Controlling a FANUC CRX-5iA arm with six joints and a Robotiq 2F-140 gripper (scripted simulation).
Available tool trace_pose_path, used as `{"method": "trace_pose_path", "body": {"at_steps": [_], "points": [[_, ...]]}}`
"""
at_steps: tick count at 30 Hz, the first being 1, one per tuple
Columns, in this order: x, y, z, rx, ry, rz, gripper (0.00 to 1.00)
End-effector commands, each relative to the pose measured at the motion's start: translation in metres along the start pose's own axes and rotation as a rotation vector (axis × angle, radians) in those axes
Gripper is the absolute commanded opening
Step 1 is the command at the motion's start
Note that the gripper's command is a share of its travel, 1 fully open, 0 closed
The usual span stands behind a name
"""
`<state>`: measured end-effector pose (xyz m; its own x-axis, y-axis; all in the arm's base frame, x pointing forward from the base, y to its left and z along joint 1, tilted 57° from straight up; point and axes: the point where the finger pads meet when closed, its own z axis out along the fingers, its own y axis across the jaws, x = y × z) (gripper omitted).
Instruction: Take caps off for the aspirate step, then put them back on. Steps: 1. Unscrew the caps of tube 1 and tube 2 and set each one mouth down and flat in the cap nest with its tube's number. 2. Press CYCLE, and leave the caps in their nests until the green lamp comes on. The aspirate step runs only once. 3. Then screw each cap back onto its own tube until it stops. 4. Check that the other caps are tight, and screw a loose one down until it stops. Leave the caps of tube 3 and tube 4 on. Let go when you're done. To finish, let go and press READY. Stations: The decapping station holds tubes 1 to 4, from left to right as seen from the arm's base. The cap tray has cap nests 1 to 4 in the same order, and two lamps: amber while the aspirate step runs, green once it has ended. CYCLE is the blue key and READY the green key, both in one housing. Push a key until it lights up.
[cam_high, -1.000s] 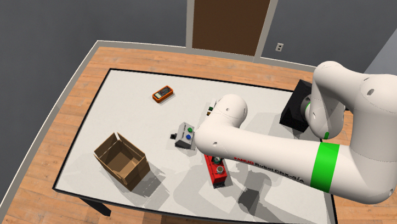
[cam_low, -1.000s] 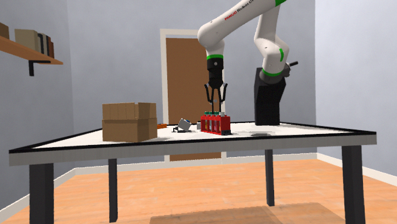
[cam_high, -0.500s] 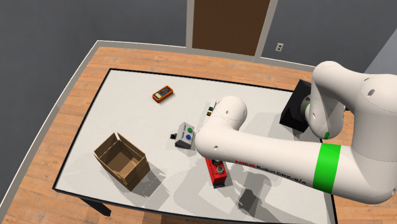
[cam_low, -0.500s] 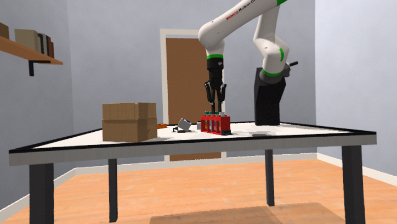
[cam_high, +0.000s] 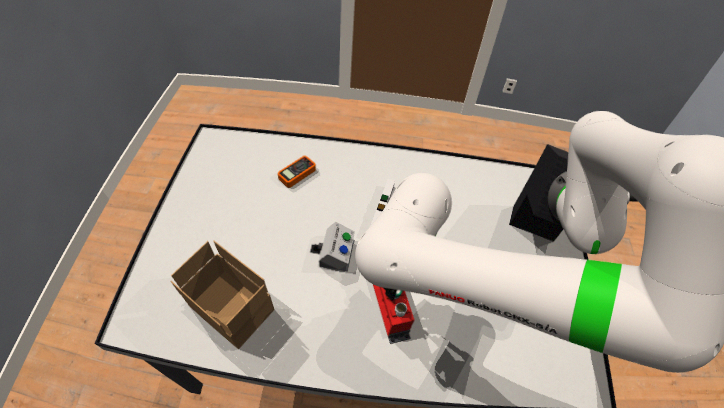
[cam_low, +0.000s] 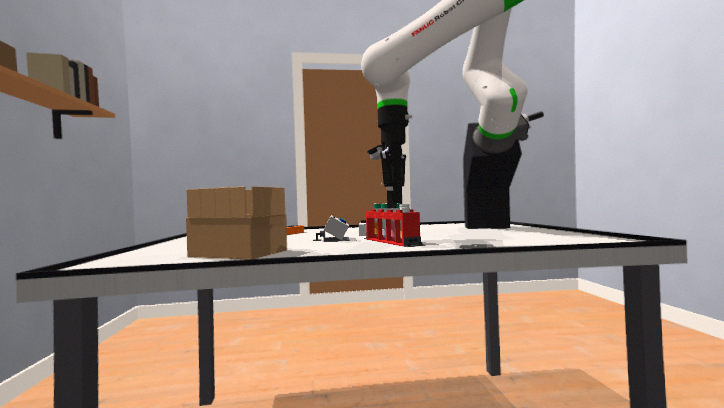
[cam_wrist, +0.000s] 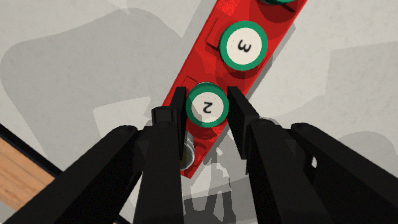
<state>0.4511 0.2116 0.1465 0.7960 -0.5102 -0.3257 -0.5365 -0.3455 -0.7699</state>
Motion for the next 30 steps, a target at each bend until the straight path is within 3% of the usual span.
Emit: {"method": "trace_pose_path", "body": {"at_steps": [1, 2, 12, 15, 18, 30], "points": [[0.0004, 0.0001, -0.0005, 0.009, -0.007, -0.008, 0.30], [0.0004, 0.0001, -0.0008, 0.009, -0.007, -0.008, 0.41], [0.0003, 0.0001, -0.0008, 0.009, -0.007, -0.008, 0.41], [0.0004, 0.0001, -0.0007, 0.009, -0.008, 0.076, 0.41], [0.0004, 0.0001, -0.0007, 0.008, -0.009, 0.326, 0.41], [0.0004, 0.0001, -0.0006, 0.007, -0.013, 0.925, 0.41]]}}
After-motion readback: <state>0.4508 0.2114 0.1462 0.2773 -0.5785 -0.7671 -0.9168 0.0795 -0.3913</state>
